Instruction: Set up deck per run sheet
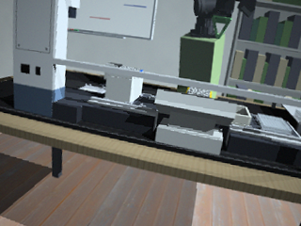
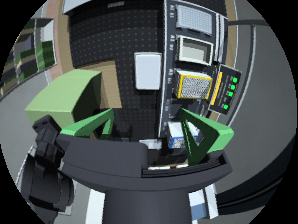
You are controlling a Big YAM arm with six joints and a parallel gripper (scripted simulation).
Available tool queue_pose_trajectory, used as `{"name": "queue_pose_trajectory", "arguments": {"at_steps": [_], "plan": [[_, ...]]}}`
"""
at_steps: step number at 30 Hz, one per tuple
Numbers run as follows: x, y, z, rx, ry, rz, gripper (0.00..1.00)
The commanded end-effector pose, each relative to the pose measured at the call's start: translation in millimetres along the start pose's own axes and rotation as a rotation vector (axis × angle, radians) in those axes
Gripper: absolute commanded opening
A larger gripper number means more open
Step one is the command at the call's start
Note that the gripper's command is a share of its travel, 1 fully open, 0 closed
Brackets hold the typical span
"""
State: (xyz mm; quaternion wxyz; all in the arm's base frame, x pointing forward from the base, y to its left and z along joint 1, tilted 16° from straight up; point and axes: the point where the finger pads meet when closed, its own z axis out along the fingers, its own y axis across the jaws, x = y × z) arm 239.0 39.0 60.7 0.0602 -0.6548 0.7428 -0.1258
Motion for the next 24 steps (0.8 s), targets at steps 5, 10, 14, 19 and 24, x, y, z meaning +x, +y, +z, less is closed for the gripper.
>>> {"name": "queue_pose_trajectory", "arguments": {"at_steps": [5,10,14,19,24], "plan": [[-7.8,-28.2,-18.4,0.055,-0.025,0.003,1.00],[-7.8,-28.2,-18.4,0.055,-0.025,0.003,1.00],[-7.0,-30.8,-12.6,0.057,-0.025,0.009,1.00],[-0.6,-7.6,10.6,0.012,-0.007,0.000,1.00],[-0.7,-9.0,13.5,0.022,-0.010,0.002,1.00]]}}
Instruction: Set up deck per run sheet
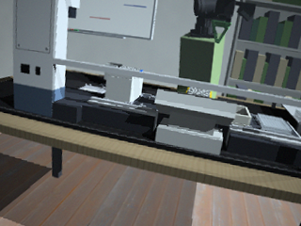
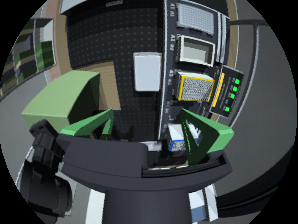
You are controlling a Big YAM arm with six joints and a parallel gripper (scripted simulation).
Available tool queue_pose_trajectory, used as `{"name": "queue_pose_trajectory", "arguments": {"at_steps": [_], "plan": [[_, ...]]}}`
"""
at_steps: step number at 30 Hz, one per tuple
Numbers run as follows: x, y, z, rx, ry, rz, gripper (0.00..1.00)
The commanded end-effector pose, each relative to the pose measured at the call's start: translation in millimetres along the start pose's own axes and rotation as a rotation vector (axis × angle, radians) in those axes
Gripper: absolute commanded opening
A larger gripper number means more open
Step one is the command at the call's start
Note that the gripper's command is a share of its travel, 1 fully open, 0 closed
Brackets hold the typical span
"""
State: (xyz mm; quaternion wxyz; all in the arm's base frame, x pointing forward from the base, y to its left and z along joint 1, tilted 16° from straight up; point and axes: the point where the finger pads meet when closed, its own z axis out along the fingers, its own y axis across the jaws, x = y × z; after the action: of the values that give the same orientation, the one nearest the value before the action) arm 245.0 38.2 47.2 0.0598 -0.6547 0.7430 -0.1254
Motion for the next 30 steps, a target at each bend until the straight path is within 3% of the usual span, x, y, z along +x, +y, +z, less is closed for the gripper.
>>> {"name": "queue_pose_trajectory", "arguments": {"at_steps": [1,16,17,18,30], "plan": [[0.6,-5.3,2.9,0.013,-0.006,0.000,1.00],[0.8,-4.9,24.8,0.012,-0.006,0.000,1.00],[-1.9,-11.2,20.8,0.036,-0.016,-0.001,1.00],[0.6,-4.7,28.2,0.012,-0.006,-0.001,1.00],[1.0,-4.3,48.5,0.011,-0.006,0.000,1.00]]}}
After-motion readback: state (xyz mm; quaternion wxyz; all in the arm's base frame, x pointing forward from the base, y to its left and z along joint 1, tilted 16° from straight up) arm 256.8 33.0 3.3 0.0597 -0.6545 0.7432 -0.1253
